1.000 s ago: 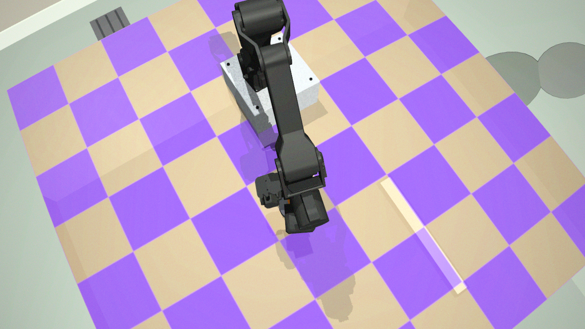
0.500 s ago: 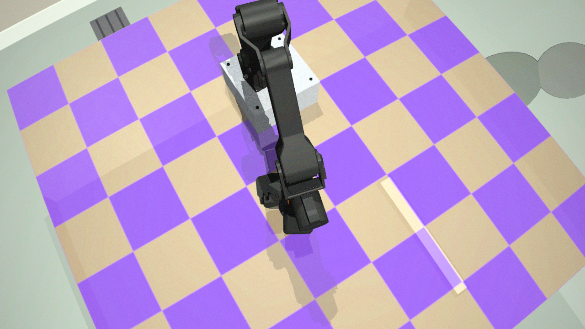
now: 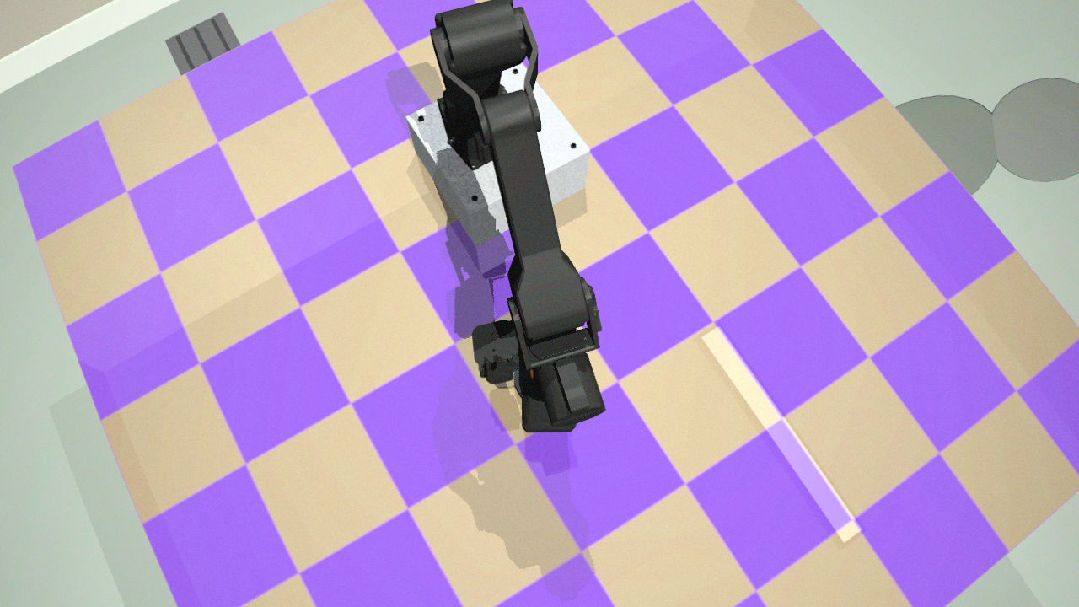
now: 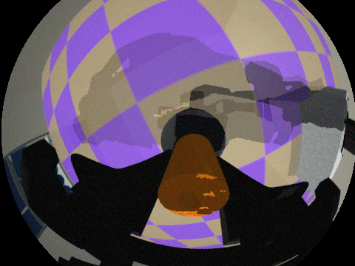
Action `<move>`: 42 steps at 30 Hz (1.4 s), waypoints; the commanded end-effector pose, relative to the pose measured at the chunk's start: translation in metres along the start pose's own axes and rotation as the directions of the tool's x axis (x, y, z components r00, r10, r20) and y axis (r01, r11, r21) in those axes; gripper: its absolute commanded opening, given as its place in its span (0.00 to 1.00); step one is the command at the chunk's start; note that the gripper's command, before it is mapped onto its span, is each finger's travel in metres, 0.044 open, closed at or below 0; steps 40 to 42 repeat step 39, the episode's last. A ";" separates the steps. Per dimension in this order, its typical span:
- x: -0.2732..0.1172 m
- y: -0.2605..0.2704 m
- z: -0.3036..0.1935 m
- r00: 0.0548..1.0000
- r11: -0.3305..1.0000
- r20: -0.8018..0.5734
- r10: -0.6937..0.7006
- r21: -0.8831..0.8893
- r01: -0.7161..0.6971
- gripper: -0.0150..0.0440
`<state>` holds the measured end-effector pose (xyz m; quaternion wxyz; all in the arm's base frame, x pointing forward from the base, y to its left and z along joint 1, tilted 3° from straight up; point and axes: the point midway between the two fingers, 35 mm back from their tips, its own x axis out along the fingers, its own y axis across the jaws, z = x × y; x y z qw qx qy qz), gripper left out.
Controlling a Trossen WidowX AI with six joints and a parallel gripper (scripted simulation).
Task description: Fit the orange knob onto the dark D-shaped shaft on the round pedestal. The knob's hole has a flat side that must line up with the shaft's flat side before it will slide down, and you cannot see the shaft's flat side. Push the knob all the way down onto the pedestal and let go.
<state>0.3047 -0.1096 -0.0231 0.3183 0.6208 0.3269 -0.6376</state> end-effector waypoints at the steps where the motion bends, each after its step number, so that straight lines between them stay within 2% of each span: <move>1: 0.000 0.000 0.000 1.000 1.000 0.000 0.001 0.003 -0.001 0.34; 16: 0.000 0.000 0.000 1.000 1.000 0.000 0.001 0.003 -0.001 1.00; 23: -0.003 0.001 0.000 1.000 1.000 0.000 0.001 0.003 -0.001 1.00; 29: -0.092 0.001 -0.001 1.000 1.000 0.000 0.001 0.000 -0.001 1.00; 42: -0.096 0.006 -0.002 1.000 1.000 0.000 0.001 0.000 -0.001 1.00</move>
